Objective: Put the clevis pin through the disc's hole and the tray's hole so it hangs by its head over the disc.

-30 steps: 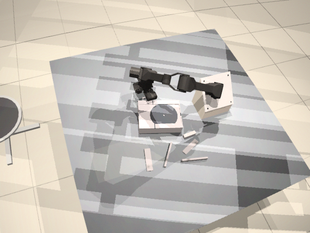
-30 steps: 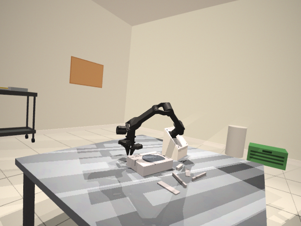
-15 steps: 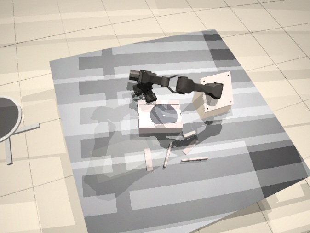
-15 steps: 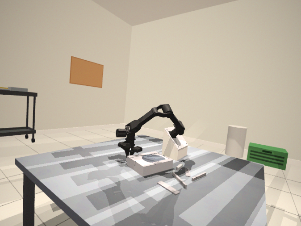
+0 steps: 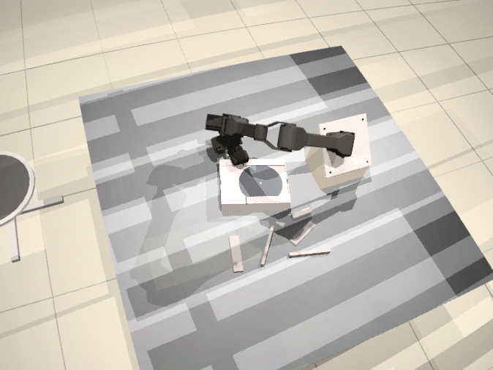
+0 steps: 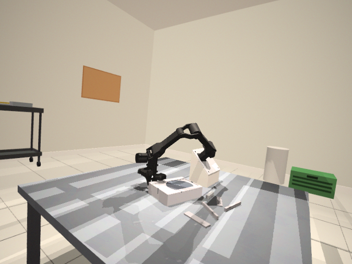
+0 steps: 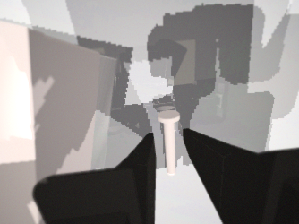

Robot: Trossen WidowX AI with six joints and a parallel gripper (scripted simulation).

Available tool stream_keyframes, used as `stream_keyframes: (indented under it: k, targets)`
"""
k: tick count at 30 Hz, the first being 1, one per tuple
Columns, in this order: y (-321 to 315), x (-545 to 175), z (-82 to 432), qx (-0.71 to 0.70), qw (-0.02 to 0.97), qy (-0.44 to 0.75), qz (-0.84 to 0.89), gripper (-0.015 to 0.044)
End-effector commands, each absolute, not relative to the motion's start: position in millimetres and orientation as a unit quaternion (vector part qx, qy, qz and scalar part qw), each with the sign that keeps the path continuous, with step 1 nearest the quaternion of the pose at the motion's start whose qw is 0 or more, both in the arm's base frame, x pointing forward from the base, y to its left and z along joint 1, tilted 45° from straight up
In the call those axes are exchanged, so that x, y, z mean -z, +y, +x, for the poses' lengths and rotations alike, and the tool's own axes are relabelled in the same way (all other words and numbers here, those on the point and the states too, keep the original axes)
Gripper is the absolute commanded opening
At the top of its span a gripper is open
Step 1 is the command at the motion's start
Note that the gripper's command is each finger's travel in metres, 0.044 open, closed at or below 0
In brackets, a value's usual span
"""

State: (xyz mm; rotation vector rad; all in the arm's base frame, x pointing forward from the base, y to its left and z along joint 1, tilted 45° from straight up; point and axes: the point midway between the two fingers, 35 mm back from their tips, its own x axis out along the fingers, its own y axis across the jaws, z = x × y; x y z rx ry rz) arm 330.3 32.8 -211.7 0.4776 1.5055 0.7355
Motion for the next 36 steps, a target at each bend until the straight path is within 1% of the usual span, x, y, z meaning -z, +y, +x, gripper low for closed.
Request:
stream_keyframes:
  k: [1, 4, 6, 16, 22, 36]
  targets:
    - [34, 213, 330, -0.323, 0.644, 0.661, 0.212, 0.012]
    - [34, 213, 330, -0.323, 0.644, 0.661, 0.212, 0.012]
    - [34, 213, 330, -0.323, 0.644, 0.661, 0.212, 0.0067]
    - [34, 213, 330, -0.323, 0.644, 0.661, 0.212, 0.0001]
    - [33, 212, 330, -0.323, 0.644, 0.661, 0.212, 0.0]
    - [-1, 178, 335, -0.323, 0.645, 0.66, 0.21, 0.0]
